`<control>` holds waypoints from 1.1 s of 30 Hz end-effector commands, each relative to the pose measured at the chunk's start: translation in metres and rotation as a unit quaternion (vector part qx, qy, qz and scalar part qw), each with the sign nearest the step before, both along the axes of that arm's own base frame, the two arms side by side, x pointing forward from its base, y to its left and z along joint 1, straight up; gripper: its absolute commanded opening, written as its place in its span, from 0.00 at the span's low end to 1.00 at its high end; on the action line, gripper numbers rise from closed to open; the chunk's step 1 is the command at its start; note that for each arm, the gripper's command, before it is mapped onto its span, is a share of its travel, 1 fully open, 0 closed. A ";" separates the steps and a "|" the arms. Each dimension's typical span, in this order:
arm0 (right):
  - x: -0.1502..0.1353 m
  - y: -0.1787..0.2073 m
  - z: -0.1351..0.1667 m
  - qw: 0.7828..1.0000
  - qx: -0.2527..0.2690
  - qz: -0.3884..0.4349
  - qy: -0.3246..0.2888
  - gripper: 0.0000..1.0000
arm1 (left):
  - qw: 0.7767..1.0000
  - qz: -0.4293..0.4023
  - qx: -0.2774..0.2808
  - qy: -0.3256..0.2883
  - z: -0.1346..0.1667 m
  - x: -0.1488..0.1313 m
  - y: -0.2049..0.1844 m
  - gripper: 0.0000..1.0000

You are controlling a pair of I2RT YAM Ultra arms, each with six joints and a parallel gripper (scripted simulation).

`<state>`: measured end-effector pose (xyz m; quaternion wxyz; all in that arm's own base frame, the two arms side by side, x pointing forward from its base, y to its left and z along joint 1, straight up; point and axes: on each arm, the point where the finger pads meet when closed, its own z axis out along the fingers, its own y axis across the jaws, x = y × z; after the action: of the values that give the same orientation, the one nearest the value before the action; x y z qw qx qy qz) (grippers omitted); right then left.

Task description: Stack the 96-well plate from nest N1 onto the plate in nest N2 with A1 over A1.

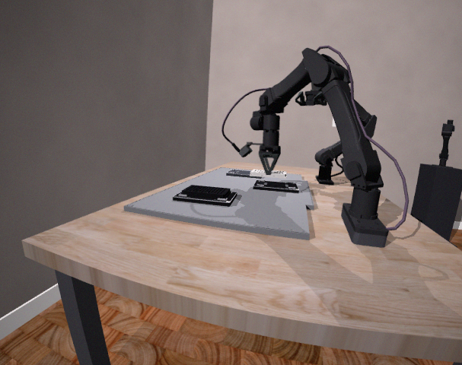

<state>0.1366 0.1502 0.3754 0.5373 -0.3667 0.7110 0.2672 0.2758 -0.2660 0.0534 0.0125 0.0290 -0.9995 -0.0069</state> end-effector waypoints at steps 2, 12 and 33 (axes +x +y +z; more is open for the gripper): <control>0.081 0.032 0.023 0.997 0.040 -0.044 -0.053 1.00 | 0.999 -0.034 -0.007 -0.013 0.024 0.044 0.063 0.78; 0.153 0.131 -0.019 0.993 0.094 -0.042 -0.064 1.00 | 1.000 0.003 -0.004 -0.002 0.024 0.107 0.168 0.78; 0.127 0.230 -0.112 0.996 0.089 0.016 -0.022 1.00 | 0.999 0.028 -0.009 -0.018 0.030 0.149 0.214 0.78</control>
<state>0.2606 0.3767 0.2411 0.5470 -0.3500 0.6901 0.3197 0.4170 -0.0426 0.0727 0.0063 0.0680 -0.9977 -0.0033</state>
